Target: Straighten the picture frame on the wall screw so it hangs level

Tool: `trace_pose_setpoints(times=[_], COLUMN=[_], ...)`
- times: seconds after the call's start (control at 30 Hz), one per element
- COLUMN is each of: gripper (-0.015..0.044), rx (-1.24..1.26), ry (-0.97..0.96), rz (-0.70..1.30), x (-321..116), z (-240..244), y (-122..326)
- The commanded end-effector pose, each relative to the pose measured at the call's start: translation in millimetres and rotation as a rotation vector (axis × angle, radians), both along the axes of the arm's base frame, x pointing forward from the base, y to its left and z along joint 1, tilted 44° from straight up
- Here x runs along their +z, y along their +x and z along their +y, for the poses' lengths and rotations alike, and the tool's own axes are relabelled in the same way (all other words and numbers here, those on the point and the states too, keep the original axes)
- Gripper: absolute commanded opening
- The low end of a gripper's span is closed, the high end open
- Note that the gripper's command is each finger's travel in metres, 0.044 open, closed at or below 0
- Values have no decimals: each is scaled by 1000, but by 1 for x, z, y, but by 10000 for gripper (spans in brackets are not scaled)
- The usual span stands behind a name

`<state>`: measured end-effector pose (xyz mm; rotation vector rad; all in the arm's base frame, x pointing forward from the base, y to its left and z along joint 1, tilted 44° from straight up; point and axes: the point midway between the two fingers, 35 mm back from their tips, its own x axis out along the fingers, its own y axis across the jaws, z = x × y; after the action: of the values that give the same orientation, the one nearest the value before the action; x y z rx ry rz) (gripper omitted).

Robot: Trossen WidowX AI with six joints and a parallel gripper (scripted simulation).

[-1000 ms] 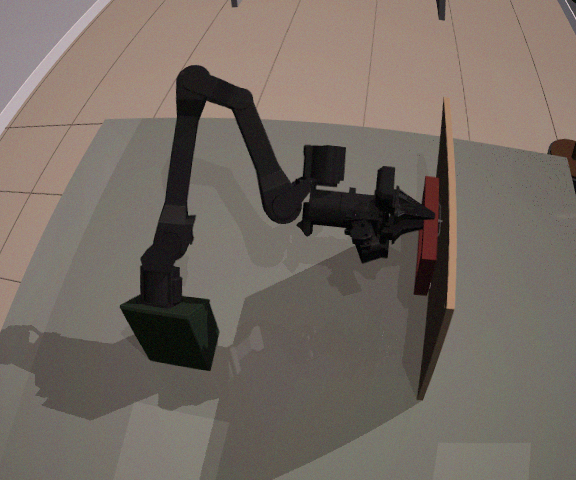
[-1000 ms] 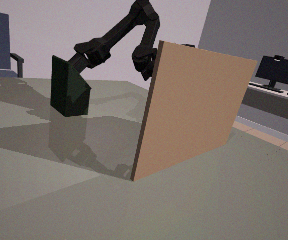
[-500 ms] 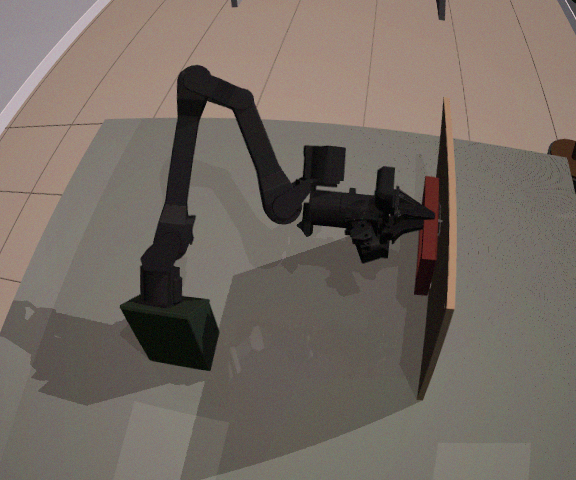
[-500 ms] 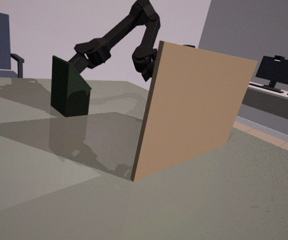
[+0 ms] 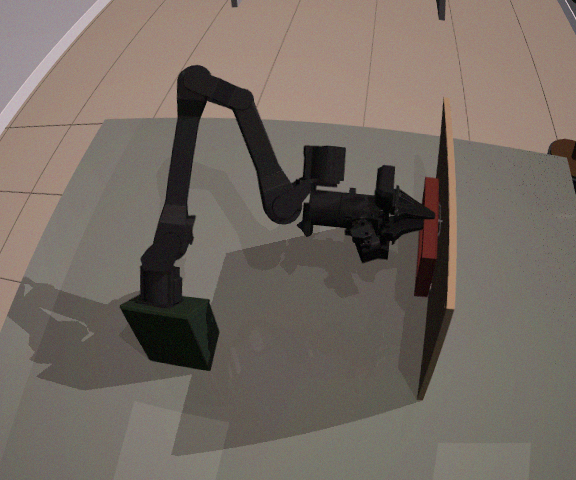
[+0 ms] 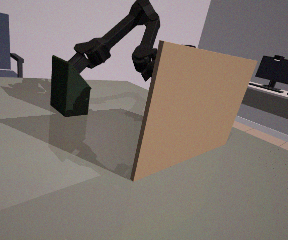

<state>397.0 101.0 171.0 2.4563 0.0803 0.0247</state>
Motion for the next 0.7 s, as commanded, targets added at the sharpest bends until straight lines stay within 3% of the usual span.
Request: trace_pose_setpoints(times=[0.0, 0.67], gripper=[0, 0], rx=[0, 0], ry=[-19, -122], rz=[-2, -8], x=[0, 0], z=[0, 0], y=[0, 0])
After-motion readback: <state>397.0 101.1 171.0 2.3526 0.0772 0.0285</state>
